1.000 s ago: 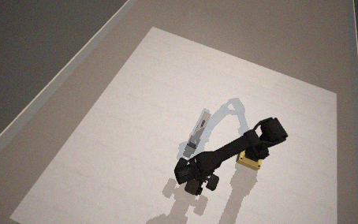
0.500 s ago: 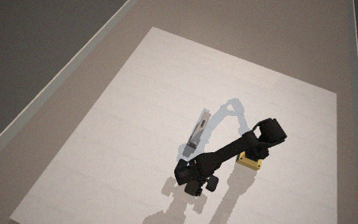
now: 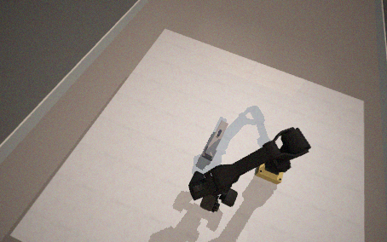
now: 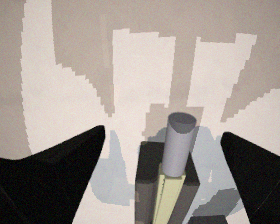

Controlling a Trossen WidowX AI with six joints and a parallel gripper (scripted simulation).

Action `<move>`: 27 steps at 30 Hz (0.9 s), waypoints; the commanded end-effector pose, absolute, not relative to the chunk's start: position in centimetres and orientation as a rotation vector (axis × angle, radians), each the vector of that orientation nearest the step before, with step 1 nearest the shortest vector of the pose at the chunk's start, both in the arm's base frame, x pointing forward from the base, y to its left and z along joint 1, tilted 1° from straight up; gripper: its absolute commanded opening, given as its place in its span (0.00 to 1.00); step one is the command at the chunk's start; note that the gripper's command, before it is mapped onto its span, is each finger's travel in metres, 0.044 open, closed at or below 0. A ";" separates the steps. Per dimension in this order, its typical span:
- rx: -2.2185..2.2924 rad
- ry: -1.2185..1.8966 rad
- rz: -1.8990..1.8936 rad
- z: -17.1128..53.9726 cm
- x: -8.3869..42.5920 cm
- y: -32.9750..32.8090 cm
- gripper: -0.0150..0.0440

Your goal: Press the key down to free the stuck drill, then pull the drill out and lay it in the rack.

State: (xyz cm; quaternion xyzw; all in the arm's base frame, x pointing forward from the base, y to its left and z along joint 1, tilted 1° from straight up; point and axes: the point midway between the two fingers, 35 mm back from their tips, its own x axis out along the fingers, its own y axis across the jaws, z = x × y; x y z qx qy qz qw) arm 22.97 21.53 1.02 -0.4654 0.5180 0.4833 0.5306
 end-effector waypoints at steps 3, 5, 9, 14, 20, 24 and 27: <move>-1.110 1.232 1.144 3.7 23.0 21.5 1.00; -1.110 1.232 1.144 4.7 23.0 21.5 1.00; -1.110 1.232 1.144 6.8 23.1 21.5 1.00; -1.090 1.221 1.145 7.5 23.3 21.8 1.00; -0.566 0.977 1.067 10.1 28.6 28.6 1.00; -0.209 0.799 1.088 14.3 32.0 32.5 1.00; 0.013 0.683 1.144 18.0 33.7 34.3 1.00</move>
